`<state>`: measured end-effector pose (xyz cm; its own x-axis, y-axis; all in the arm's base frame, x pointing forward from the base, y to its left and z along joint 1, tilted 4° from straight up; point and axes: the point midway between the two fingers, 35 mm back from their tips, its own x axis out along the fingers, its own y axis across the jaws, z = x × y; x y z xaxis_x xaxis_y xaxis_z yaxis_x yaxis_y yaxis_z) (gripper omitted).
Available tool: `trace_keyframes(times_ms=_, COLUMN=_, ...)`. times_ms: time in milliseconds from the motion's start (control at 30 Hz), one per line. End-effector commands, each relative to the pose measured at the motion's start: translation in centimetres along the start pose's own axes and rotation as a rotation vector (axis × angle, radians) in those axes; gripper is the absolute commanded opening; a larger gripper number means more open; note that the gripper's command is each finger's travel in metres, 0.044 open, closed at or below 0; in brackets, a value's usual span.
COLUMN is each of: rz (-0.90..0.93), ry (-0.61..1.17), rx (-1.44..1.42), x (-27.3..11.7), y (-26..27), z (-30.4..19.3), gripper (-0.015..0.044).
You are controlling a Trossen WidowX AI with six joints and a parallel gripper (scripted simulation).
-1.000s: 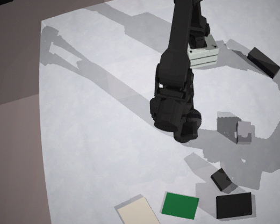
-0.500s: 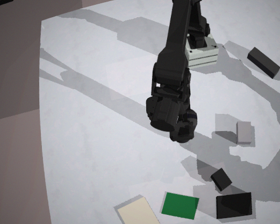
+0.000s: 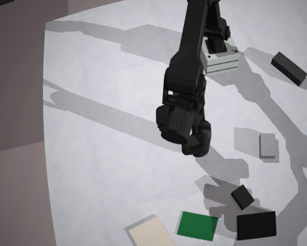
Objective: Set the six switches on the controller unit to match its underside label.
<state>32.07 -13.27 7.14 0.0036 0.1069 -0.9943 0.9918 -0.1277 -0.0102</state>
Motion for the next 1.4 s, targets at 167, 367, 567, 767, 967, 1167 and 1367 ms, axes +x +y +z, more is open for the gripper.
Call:
trace_keyframes(times_ms=167, rz=-0.007, ry=-0.033, rx=0.002, x=0.2, y=0.0, z=1.1, gripper=0.0336)
trace_keyframes(times_ms=367, rz=-0.007, ry=-0.047, rx=0.002, x=0.2, y=0.0, z=1.6, gripper=0.0336)
trace_keyframes(times_ms=567, rz=-0.007, ry=-0.062, rx=0.002, x=0.2, y=0.0, z=2.0, gripper=0.0337)
trace_keyframes(times_ms=767, rz=-0.007, ry=-0.076, rx=0.002, x=0.2, y=0.0, z=2.5, gripper=0.0338)
trace_keyframes(times_ms=967, rz=-0.007, ry=-0.091, rx=0.002, x=0.3, y=0.0, z=2.9, gripper=0.0338)
trace_keyframes(times_ms=1167, rz=-0.007, ry=-0.106, rx=0.002, x=0.3, y=0.0, z=3.4, gripper=0.0338)
trace_keyframes(times_ms=1367, rz=-0.007, ry=-0.121, rx=0.002, x=0.4, y=0.0, z=3.8, gripper=0.0338)
